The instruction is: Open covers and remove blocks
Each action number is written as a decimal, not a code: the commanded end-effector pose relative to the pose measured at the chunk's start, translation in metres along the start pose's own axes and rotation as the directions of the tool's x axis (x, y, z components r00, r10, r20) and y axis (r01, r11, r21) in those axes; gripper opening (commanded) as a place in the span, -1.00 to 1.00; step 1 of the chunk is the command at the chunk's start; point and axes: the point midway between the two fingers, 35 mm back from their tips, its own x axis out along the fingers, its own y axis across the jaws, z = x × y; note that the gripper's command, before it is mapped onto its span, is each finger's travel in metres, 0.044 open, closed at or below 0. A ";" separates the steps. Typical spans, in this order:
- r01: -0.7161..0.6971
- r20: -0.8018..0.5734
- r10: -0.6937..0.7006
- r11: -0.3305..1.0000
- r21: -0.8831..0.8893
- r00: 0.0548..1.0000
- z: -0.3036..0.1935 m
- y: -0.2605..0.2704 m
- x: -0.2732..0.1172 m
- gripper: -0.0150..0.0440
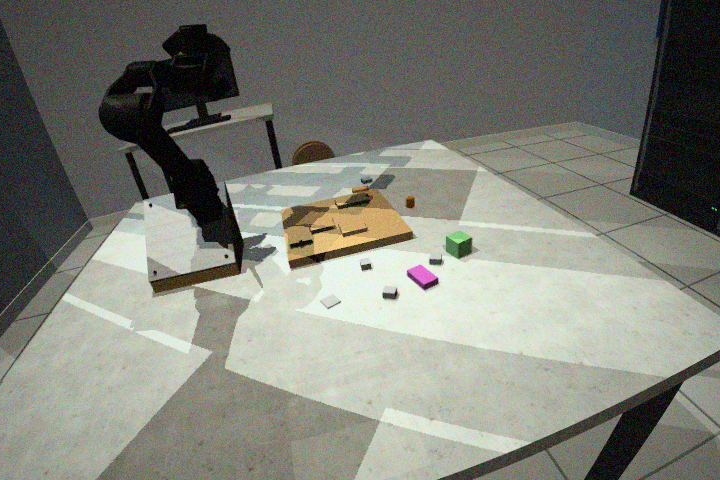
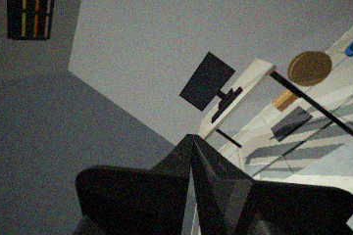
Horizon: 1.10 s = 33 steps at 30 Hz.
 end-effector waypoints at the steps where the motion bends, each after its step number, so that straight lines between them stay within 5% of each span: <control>1: 0.024 0.013 -0.024 0.999 0.026 1.000 0.008 -0.010 -0.002 -0.49; 33: 0.445 0.181 -0.472 0.879 0.173 0.863 0.087 -0.136 -0.047 -0.49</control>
